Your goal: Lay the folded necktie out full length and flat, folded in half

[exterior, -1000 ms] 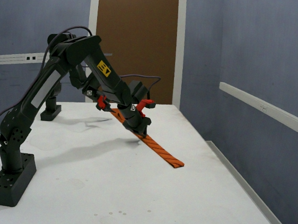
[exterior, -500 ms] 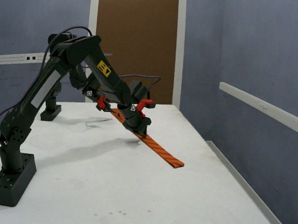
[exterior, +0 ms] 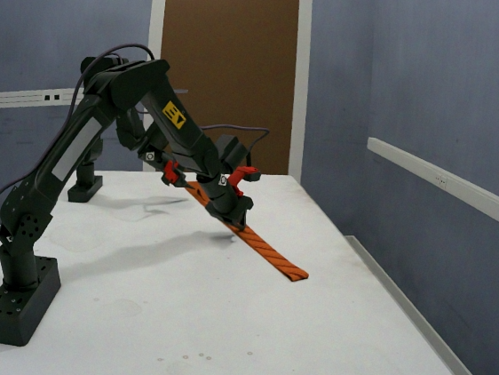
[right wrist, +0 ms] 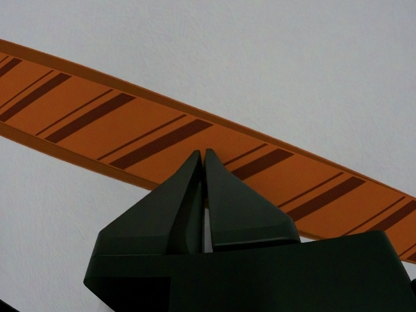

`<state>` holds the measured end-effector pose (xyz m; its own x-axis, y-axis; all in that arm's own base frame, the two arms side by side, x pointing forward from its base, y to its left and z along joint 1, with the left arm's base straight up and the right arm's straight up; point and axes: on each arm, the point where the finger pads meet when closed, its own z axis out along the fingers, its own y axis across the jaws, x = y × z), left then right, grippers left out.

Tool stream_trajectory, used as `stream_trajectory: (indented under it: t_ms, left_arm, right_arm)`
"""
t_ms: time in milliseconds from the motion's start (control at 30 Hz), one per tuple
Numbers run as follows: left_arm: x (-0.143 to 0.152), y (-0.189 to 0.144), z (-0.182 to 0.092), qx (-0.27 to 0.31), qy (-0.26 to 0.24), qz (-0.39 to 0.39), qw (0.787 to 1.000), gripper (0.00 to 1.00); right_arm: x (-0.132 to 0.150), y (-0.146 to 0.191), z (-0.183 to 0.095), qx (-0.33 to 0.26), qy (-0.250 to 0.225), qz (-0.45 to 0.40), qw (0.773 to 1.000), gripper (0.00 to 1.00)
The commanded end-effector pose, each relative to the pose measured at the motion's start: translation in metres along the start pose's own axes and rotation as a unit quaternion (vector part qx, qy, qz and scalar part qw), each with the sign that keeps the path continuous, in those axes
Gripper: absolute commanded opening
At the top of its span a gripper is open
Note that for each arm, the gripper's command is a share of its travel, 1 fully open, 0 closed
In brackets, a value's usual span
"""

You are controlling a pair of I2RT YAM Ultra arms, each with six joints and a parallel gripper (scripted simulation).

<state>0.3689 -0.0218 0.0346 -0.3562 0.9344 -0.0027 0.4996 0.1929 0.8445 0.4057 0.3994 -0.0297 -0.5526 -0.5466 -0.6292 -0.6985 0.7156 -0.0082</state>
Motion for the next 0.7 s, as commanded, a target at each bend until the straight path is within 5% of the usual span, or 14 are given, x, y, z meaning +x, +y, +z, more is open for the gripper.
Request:
stream_trajectory:
  t_ms: [0,667]
  left_arm:
    - [0.0019,-0.0042,0.0011,-0.003,0.003,0.000,1.000,0.43]
    - [0.0019,-0.0083,0.0037,-0.003,0.003,0.000,1.000,0.43]
  right_arm:
    - [-0.0023,0.0008,-0.0010,-0.004,-0.009,0.002,1.000,0.04]
    - [-0.0023,0.0008,-0.0010,-0.004,-0.009,0.002,1.000,0.04]
